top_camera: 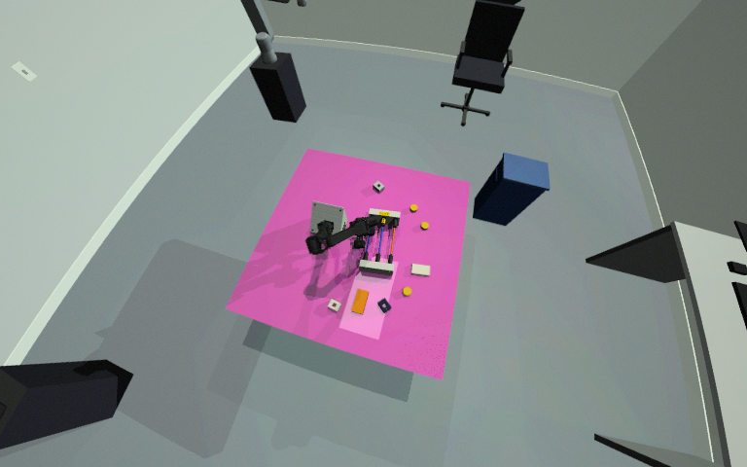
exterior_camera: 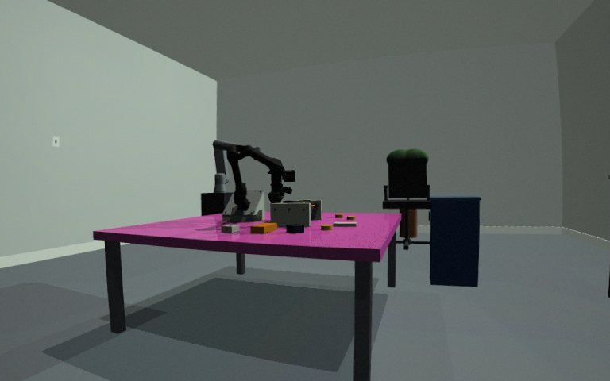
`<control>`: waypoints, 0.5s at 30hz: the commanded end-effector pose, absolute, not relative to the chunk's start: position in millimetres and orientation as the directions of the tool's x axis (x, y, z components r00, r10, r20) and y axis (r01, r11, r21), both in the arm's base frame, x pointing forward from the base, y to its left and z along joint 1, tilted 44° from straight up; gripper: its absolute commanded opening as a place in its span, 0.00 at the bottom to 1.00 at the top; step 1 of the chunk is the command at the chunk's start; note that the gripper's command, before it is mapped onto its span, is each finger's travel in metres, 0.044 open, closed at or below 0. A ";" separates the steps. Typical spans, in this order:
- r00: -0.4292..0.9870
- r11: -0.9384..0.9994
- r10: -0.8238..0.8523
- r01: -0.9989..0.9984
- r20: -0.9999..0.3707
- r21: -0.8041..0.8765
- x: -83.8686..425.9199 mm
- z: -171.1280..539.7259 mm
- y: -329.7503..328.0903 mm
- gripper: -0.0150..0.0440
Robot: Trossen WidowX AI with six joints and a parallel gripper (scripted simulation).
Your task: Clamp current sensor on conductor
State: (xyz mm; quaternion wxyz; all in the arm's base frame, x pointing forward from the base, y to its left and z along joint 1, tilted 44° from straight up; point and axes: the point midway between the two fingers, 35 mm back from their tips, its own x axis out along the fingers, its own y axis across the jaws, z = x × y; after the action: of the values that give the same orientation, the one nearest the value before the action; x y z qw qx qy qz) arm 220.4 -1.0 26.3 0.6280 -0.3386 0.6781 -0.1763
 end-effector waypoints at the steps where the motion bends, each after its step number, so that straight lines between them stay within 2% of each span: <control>1: 0.018 0.709 -0.681 -0.238 -0.732 -0.664 220.4 26.3 -1.0 0.96; 6: 0.018 0.709 -0.681 -0.238 -0.732 -0.664 220.4 26.3 -1.0 0.73; 15: 0.018 0.709 -0.681 -0.238 -0.732 -0.664 220.4 26.3 -1.0 0.63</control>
State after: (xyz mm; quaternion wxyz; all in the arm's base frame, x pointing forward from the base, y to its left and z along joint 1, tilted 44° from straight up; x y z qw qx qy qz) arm 220.3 -1.3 26.1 0.6276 -0.3393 0.6782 -0.1762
